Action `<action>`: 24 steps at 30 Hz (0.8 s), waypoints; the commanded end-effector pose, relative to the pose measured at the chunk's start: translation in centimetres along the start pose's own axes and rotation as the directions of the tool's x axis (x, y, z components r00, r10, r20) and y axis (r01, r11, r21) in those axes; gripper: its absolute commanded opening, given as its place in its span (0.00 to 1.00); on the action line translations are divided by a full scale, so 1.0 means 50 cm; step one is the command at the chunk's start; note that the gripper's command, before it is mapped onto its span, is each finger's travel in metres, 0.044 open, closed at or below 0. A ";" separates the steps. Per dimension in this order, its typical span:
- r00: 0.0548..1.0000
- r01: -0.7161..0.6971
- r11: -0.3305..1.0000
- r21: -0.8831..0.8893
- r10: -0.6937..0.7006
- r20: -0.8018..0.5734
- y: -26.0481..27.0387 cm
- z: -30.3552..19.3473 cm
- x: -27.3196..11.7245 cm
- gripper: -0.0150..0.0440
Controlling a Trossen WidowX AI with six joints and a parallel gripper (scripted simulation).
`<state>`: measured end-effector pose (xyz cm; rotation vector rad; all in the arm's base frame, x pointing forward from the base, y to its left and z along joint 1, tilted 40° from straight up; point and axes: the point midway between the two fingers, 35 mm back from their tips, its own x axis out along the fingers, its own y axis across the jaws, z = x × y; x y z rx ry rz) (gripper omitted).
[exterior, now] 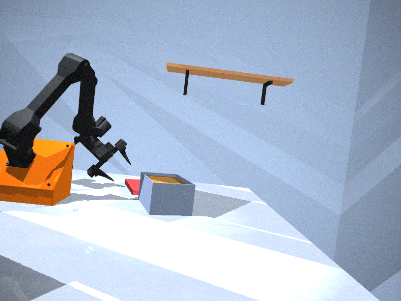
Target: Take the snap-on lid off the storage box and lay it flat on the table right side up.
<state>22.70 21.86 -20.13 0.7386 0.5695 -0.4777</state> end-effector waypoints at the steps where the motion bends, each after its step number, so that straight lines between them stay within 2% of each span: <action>1: 1.000 -0.005 1.000 0.004 0.005 0.004 -0.006 0.001 -0.014 1.00; 13: 1.000 -0.004 1.000 0.003 0.004 0.003 -0.037 0.000 -0.049 1.00; 24: 1.000 -0.004 1.000 0.003 0.004 0.002 -0.015 -0.002 -0.077 1.00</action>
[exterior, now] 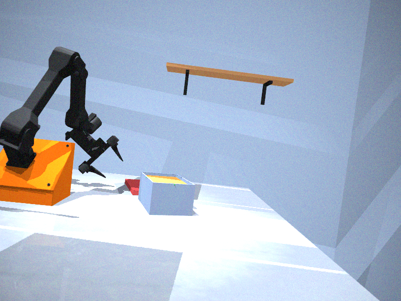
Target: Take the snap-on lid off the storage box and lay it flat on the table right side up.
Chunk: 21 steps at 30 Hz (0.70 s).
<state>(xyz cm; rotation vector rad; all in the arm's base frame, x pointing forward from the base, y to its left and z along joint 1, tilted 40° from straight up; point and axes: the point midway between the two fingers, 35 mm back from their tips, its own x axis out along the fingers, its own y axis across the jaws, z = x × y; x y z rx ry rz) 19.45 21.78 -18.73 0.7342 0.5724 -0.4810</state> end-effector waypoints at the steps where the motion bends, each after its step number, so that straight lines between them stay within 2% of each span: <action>1: 1.000 -0.008 1.000 0.007 0.008 0.002 0.013 0.000 -0.015 1.00; 21: 1.000 -0.007 1.000 0.007 0.007 0.000 0.052 -0.002 -0.085 1.00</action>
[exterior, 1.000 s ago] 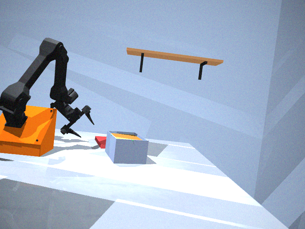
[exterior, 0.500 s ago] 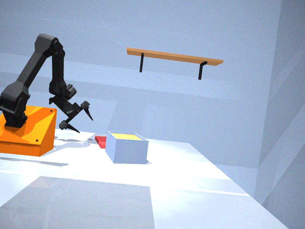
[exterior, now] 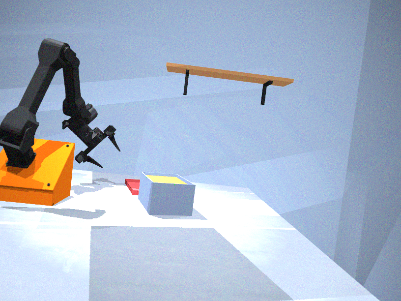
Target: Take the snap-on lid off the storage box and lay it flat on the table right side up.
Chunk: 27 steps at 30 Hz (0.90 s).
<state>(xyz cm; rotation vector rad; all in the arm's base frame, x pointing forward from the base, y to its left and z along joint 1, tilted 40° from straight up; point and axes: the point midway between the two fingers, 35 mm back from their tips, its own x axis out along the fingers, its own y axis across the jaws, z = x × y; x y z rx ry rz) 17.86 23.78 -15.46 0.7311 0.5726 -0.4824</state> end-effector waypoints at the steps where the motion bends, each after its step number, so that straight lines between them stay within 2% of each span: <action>1: 1.000 -0.009 1.000 0.009 0.009 -0.001 0.015 -0.002 -0.016 1.00; 12: 1.000 -0.008 1.000 0.009 0.008 -0.001 0.034 -0.002 -0.052 1.00; 27: 1.000 -0.008 1.000 0.009 0.008 -0.001 0.023 0.000 -0.042 1.00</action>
